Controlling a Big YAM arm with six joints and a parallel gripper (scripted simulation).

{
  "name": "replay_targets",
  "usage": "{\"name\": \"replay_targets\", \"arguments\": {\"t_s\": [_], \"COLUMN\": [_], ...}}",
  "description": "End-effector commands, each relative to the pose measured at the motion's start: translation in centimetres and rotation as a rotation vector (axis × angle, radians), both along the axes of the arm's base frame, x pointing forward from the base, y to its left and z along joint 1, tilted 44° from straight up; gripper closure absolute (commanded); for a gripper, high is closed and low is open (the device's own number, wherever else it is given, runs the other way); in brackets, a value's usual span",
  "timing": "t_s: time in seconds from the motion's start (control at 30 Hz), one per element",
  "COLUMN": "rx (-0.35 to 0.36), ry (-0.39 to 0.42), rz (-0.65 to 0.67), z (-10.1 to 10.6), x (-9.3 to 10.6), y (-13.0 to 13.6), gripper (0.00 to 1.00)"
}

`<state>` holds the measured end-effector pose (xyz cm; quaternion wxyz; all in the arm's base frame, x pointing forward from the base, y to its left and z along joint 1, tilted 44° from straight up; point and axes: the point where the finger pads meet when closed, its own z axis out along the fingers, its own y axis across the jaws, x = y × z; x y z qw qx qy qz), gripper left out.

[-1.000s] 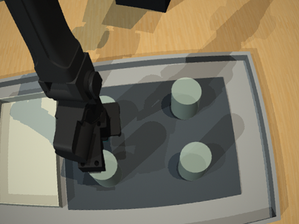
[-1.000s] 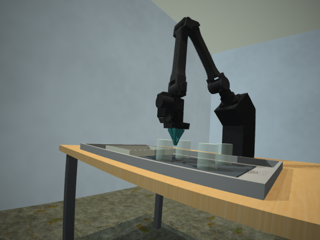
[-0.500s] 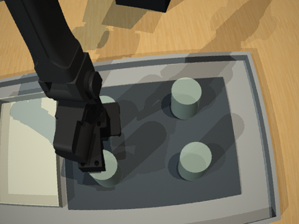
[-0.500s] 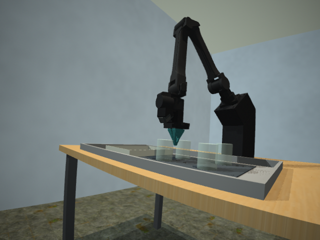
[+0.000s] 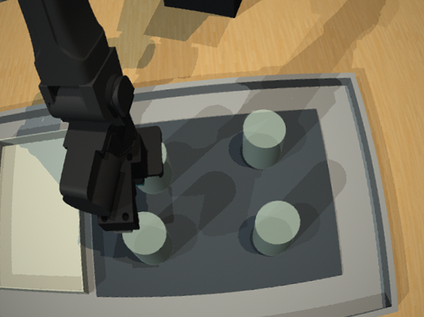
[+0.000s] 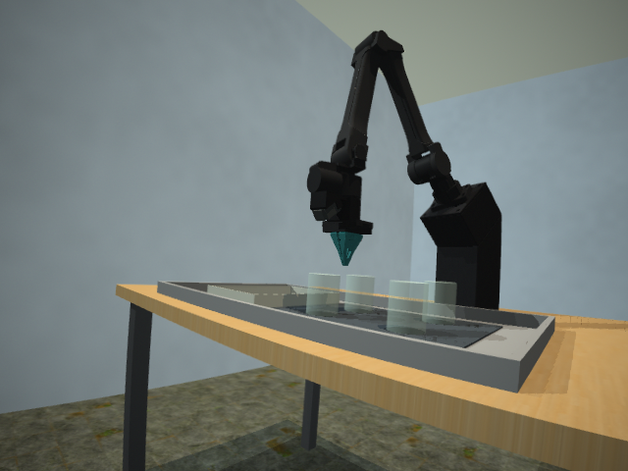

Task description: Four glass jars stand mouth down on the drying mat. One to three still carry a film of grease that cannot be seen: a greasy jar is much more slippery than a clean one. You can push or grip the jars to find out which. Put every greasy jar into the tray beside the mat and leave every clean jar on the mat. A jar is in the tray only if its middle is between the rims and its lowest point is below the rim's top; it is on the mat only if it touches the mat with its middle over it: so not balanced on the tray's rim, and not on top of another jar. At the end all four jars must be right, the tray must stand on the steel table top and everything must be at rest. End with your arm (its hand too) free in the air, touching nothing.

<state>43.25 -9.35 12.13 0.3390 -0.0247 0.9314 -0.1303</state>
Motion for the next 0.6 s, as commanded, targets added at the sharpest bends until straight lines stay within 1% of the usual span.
{"name": "replay_targets", "arguments": {"t_s": [0.0,0.17,0.4,0.47,0.57], "rx": [-0.001,-0.001,-0.001,-0.001,-0.001], "ry": [-0.017,-0.017,-0.017,-0.017,-0.017], "rz": [0.001,0.001,0.001,0.001,0.001], "z": [2.6,2.6,1.1,1.1,0.5], "x": [-1.5,-1.5,-1.3,-1.3,-1.1], "y": [0.6,0.6,6.0,6.0,8.4], "gripper": [1.0,1.0,1.0,1.0,1.0]}}
